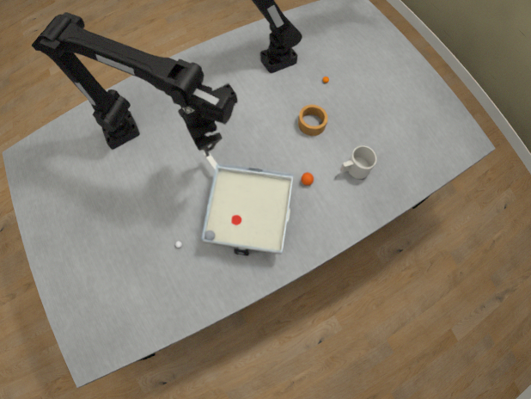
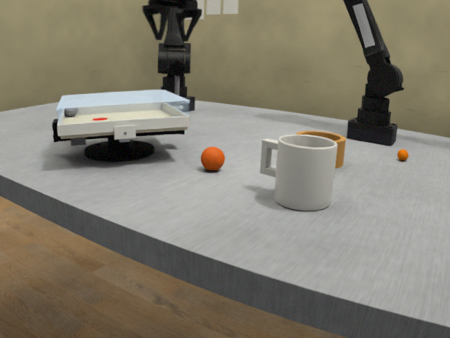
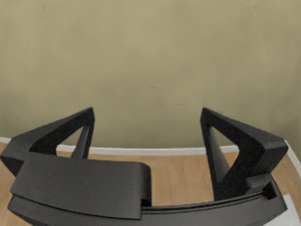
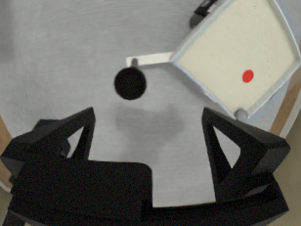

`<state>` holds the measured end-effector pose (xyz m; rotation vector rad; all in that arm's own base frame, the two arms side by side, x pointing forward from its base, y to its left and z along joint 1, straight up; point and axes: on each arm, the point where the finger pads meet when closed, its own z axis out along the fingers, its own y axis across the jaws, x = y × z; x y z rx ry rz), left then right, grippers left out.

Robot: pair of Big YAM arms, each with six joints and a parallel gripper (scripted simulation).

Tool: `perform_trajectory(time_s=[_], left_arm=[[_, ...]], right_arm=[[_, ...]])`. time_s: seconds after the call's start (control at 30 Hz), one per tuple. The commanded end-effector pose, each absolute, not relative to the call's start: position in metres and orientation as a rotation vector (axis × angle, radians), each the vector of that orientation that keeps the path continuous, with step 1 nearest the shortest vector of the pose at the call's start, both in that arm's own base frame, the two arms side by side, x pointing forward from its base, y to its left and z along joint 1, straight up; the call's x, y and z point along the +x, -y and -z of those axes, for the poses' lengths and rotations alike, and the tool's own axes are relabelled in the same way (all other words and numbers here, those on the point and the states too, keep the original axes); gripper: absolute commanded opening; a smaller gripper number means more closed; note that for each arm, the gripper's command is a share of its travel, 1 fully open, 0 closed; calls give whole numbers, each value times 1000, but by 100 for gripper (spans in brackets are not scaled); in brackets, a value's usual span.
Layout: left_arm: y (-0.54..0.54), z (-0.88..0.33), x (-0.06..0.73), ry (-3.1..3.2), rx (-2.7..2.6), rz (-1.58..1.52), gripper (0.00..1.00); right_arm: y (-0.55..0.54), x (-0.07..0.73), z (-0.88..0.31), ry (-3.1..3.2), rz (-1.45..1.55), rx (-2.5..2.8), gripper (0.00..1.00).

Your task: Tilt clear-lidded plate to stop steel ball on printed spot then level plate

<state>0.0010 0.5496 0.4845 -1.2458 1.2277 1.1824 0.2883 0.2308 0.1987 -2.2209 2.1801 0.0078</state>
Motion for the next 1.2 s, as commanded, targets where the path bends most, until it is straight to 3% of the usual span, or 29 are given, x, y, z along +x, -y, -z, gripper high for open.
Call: perform_trajectory(time_s=[0.0, 0.27, 0.3, 1.17], left_arm=[[-545, -501, -6, -1204, -1218, -1218, 100], [-545, -501, -6, -1204, -1218, -1218, 100], [-545, -501, -6, -1204, -1218, -1218, 100], [-545, -501, -6, -1204, -1218, -1218, 100]], right_arm=[[-232, 269, -194, -2033, 11, -2356, 100], [-228, 273, -183, -2071, 3, -2365, 100], [-228, 273, -183, -2071, 3, -2365, 57], [-228, 273, -183, -2071, 3, -2365, 57]])
